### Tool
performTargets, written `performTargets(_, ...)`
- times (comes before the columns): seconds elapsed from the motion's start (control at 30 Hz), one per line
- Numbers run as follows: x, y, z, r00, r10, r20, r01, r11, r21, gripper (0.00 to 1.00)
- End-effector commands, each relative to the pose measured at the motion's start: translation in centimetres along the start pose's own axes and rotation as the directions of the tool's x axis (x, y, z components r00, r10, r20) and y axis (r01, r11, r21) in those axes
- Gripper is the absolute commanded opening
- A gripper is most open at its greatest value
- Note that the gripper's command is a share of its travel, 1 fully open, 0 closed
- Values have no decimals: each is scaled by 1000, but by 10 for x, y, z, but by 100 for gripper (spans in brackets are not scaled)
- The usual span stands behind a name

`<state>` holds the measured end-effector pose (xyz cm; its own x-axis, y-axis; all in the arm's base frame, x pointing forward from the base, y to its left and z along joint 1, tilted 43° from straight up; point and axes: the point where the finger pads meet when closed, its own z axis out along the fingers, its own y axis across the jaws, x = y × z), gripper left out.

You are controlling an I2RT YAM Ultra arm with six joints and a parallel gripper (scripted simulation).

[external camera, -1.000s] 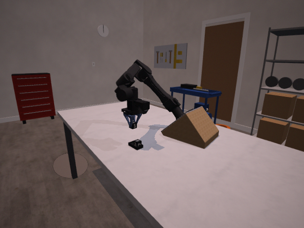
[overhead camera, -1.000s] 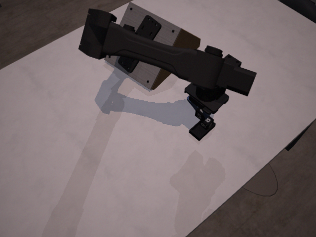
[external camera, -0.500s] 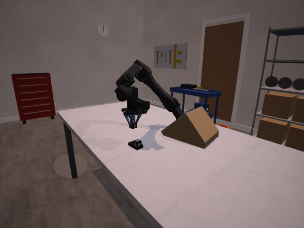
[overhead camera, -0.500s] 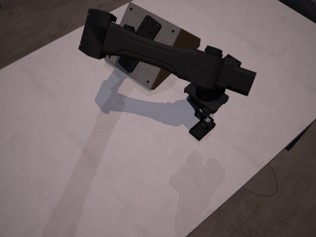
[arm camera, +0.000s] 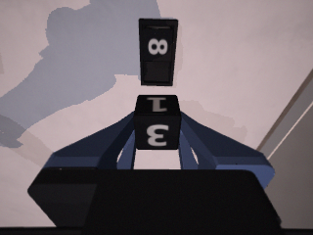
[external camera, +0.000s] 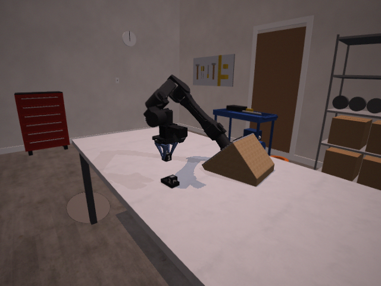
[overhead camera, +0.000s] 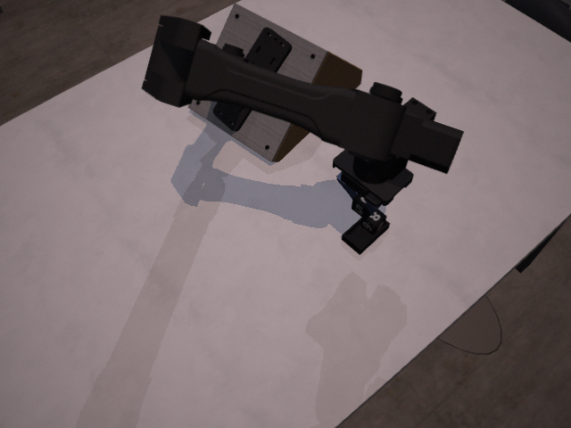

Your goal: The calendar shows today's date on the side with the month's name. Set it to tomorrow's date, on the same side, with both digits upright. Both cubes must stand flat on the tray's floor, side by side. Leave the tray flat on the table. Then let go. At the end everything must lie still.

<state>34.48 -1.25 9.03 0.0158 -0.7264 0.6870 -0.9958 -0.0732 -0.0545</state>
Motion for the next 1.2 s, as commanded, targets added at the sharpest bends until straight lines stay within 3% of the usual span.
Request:
performTargets(0.0,-3,-2,-6,1000,-2,9,2,1000,18,27)
performTargets(0.33,-5,-3,-6,1000,25,10,-25,1000,18,27)
performTargets(0.47,-14,-4,-6,991,130,13,-130,991,16,27)
performTargets(0.6,-29,-6,-5,951,308,18,-309,951,13,27)
performTargets(0.7,-30,-6,-5,947,321,18,-321,947,13,27)
performTargets(0.83,-45,-8,-5,872,490,22,-490,872,9,27)
performTargets(1.03,-58,-8,-4,784,620,24,-621,784,5,27)
performTargets(1.17,-70,-9,-3,682,731,24,-731,682,1,27)
